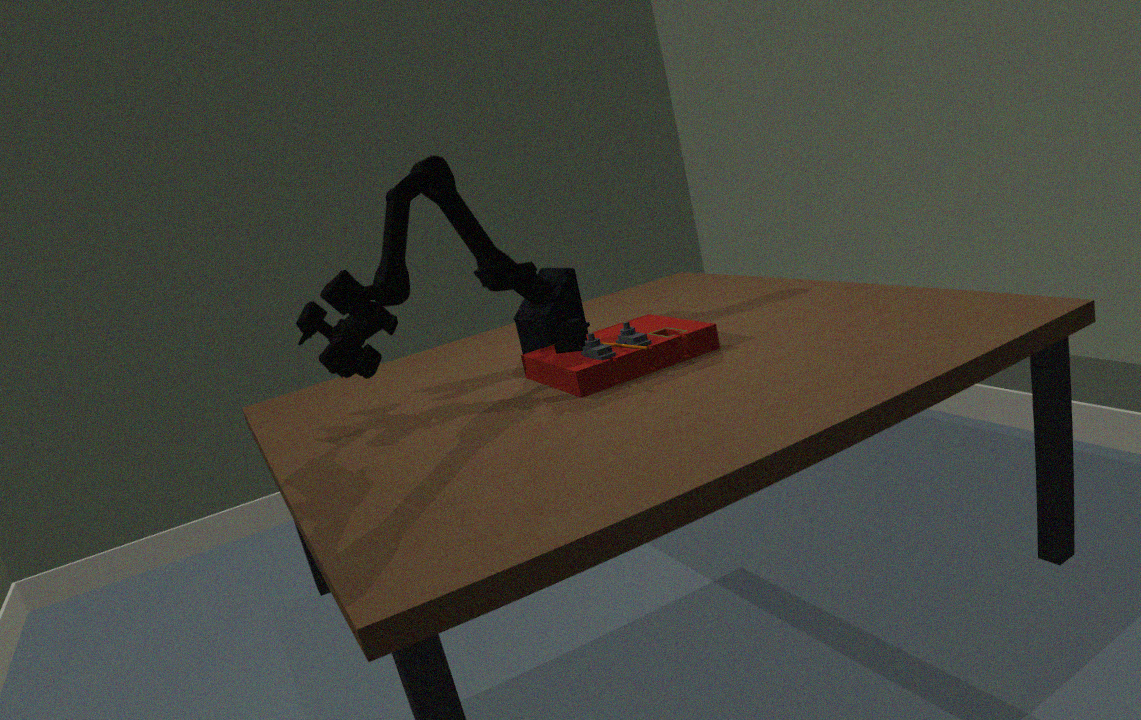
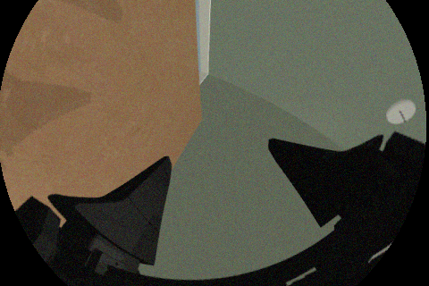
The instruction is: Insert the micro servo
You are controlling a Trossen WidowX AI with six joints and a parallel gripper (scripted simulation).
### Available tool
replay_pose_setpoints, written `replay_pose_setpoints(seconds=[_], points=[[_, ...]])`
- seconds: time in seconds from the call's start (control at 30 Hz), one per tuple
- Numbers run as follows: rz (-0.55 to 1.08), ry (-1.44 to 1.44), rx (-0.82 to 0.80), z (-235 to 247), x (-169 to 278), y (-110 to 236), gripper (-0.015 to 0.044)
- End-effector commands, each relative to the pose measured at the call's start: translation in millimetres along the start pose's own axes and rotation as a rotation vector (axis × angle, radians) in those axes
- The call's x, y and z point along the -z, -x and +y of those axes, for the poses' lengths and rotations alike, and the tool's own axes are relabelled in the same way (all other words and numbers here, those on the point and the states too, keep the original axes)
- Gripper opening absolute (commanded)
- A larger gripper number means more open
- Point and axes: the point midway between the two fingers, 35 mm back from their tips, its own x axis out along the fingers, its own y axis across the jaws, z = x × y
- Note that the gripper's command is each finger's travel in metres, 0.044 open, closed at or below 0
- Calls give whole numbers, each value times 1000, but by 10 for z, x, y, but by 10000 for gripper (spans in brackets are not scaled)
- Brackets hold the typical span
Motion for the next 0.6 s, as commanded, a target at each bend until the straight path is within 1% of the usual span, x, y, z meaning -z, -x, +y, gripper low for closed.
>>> replay_pose_setpoints(seconds=[0.0,0.23,0.43,0.57], points=[[-143,-4,-69,198,-385,240,440],[-320,-42,-165,433,-845,681,440],[-501,5,-270,699,-1179,1230,440],[-599,46,-317,823,-1304,1542,440]])
